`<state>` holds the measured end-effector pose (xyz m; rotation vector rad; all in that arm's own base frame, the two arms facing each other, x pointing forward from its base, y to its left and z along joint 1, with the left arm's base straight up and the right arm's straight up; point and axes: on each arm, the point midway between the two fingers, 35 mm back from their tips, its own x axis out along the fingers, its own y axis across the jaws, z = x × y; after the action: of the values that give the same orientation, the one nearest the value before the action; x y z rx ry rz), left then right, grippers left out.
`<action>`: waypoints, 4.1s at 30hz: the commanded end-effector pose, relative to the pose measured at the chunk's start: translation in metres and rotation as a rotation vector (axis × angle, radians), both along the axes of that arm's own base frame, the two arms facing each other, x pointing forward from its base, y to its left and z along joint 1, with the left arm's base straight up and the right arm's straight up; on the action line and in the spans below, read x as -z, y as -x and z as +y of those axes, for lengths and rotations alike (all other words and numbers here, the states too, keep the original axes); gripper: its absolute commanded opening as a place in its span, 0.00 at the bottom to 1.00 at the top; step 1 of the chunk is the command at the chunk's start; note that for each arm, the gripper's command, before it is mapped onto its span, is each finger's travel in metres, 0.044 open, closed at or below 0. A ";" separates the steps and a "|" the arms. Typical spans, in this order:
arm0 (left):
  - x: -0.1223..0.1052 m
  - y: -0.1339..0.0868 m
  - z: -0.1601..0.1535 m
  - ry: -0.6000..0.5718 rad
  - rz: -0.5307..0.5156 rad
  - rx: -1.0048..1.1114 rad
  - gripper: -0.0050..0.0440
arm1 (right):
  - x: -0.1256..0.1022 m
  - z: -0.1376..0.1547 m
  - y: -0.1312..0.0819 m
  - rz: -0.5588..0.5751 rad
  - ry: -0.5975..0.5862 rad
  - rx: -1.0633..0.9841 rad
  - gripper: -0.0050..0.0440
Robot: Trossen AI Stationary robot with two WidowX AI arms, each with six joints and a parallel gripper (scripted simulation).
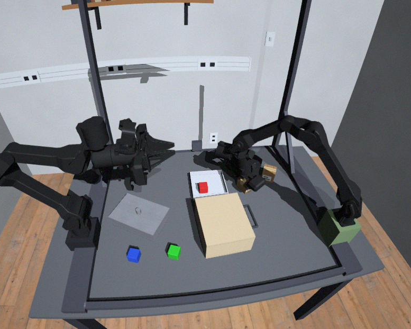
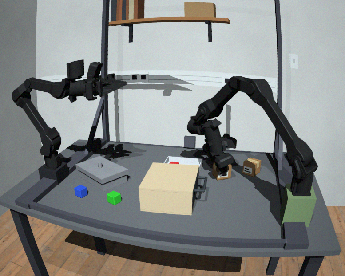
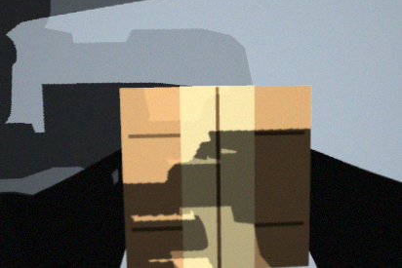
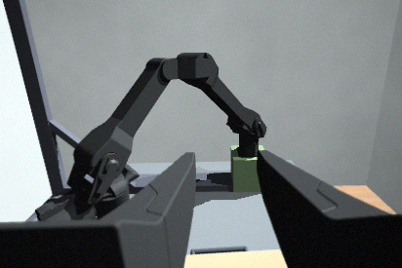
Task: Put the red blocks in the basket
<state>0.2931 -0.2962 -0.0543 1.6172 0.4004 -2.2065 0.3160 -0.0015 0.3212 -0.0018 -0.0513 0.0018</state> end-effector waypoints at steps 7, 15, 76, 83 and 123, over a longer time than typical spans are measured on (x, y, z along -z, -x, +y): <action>-0.043 -0.009 -0.011 0.051 -0.060 0.007 0.02 | -0.012 0.000 0.004 -0.034 -0.003 -0.002 0.38; -0.053 -0.009 -0.011 0.051 -0.060 0.008 0.00 | -0.012 0.000 0.004 -0.034 -0.003 -0.002 0.38; -0.060 0.004 -0.056 -0.036 -0.112 -0.765 0.00 | -0.012 0.000 0.004 -0.034 -0.003 -0.002 0.38; -0.059 0.004 -0.059 -0.034 -0.110 -0.834 0.00 | -0.012 0.000 0.004 -0.034 -0.003 -0.002 0.38; -0.057 0.019 -0.109 0.079 0.001 -1.584 0.00 | -0.012 0.000 0.004 -0.034 -0.003 -0.002 0.38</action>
<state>0.2690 -0.3951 -0.0246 0.7012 1.1317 -0.9422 0.3160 -0.0015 0.3212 -0.0018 -0.0513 0.0018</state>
